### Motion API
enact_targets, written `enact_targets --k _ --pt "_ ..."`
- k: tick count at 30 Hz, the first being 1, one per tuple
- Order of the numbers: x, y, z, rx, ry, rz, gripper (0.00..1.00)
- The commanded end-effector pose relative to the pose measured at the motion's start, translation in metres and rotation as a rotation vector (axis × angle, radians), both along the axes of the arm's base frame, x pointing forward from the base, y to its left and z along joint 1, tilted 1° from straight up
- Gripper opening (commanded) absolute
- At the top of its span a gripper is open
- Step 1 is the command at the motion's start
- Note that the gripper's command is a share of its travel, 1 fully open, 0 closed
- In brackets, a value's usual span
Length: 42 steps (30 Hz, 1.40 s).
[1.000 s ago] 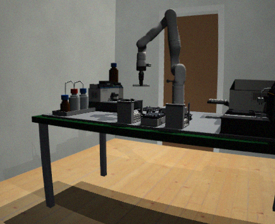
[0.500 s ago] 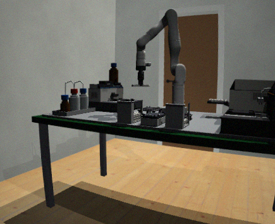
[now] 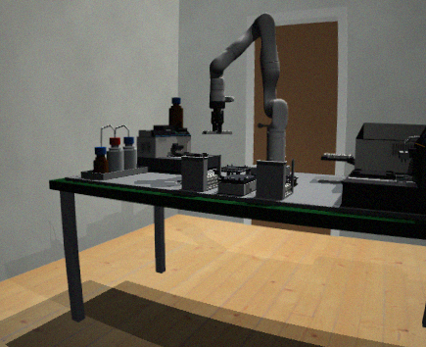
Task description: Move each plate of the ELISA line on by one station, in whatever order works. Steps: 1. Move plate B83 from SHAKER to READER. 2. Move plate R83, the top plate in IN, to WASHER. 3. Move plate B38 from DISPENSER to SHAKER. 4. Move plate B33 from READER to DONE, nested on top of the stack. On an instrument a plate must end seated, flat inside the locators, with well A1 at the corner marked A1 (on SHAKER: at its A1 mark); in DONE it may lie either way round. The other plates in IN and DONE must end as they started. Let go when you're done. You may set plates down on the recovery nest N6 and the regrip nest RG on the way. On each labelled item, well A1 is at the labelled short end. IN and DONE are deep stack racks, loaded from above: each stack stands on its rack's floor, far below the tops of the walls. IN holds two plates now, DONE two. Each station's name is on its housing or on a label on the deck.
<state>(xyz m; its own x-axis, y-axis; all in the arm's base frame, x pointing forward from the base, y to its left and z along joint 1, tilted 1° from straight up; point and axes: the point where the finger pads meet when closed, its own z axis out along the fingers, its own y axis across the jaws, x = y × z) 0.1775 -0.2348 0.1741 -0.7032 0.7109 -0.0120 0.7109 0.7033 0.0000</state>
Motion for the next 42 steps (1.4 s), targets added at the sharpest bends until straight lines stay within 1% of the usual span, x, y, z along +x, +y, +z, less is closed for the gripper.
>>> enact_targets --k 1,11,14,19,20,29,31,42 --pt "0.011 0.006 0.000 -0.001 0.000 0.012 0.94" --pt "0.036 0.028 0.000 -0.002 0.001 0.124 0.94" --pt "0.038 0.030 0.000 -0.002 0.001 0.124 0.94" --pt "0.051 0.041 0.000 -0.002 0.001 0.124 0.94" --pt "0.051 0.041 0.000 -0.002 0.001 0.124 0.94" --pt "0.074 0.061 0.000 -0.003 0.002 0.229 0.94" --pt "0.074 0.061 0.000 -0.003 0.002 0.229 0.94" --pt "0.099 0.083 0.000 -0.003 0.002 0.271 0.94"
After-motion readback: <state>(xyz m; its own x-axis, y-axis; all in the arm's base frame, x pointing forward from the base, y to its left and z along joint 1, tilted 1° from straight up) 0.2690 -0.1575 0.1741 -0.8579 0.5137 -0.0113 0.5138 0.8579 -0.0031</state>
